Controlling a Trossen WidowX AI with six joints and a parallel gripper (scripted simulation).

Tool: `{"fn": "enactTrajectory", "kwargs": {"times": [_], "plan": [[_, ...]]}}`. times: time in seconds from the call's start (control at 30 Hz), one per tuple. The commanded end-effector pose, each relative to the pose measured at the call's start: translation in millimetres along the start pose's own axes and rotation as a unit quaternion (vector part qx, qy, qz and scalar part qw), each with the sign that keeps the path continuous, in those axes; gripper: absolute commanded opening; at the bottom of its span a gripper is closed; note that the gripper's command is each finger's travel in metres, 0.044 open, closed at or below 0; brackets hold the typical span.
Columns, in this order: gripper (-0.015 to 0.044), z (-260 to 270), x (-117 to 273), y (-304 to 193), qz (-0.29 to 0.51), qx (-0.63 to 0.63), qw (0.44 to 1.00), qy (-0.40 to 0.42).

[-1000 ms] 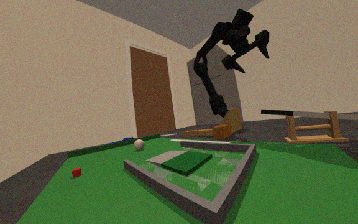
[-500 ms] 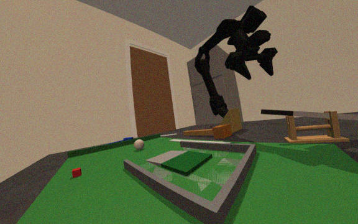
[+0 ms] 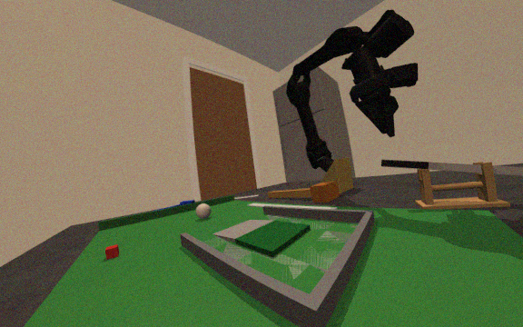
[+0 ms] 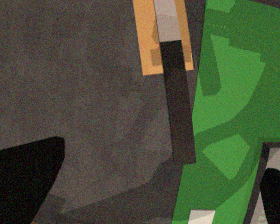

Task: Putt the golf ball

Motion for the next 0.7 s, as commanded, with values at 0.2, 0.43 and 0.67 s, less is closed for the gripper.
{"fn": "enactTrajectory", "kwargs": {"times": [0.2,0.43,0.67], "plan": [[0.0440,-13.9,-27.8,6.4,0.022,0.135,0.990,0.019],[0.0440,-13.9,-38.1,5.6,0.022,0.135,0.990,0.019],[0.0440,-13.7,-51.2,4.8,0.022,0.135,0.990,0.019]]}}
Point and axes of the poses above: the point midway between the two fingers, 35 mm back from their tips, its own x axis back along the fingers, its own z axis across the jaws, y = z × x, the point moved 8 cm from there along x, back along the fingers, and after that the axes turned 11 degrees about x, right-handed, at the moved point
